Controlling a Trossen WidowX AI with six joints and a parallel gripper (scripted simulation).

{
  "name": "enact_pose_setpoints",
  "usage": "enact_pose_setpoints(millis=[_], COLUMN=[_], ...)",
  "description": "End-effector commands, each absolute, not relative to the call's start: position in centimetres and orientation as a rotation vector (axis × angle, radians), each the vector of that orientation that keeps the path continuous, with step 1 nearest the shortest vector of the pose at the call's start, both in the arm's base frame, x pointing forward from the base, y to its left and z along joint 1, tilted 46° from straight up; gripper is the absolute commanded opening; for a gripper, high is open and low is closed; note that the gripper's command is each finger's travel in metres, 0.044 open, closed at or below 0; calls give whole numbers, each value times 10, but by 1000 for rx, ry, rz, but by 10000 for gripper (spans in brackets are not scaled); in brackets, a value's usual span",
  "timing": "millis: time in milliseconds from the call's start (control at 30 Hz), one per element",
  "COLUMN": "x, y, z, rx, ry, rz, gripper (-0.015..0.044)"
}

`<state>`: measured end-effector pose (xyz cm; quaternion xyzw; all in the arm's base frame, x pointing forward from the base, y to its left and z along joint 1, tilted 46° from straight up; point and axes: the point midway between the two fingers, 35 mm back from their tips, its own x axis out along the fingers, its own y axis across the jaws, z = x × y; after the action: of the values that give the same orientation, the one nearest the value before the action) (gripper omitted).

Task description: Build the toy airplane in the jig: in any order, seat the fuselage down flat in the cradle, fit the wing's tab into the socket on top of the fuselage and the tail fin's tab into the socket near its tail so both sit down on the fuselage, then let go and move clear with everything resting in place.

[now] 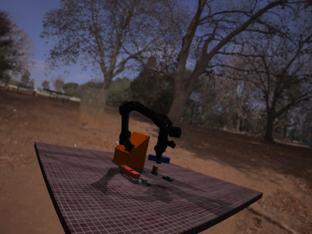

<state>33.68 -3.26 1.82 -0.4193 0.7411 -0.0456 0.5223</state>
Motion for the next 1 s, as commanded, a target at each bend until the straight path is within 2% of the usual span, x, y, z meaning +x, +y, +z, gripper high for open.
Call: enact_pose_setpoints(millis=[0,967], x=[332,287], y=[-45,-113], z=[26,73], rx=[-1060,-1392], ry=[1789,1857], rz=[-48,365], gripper=[0,0])
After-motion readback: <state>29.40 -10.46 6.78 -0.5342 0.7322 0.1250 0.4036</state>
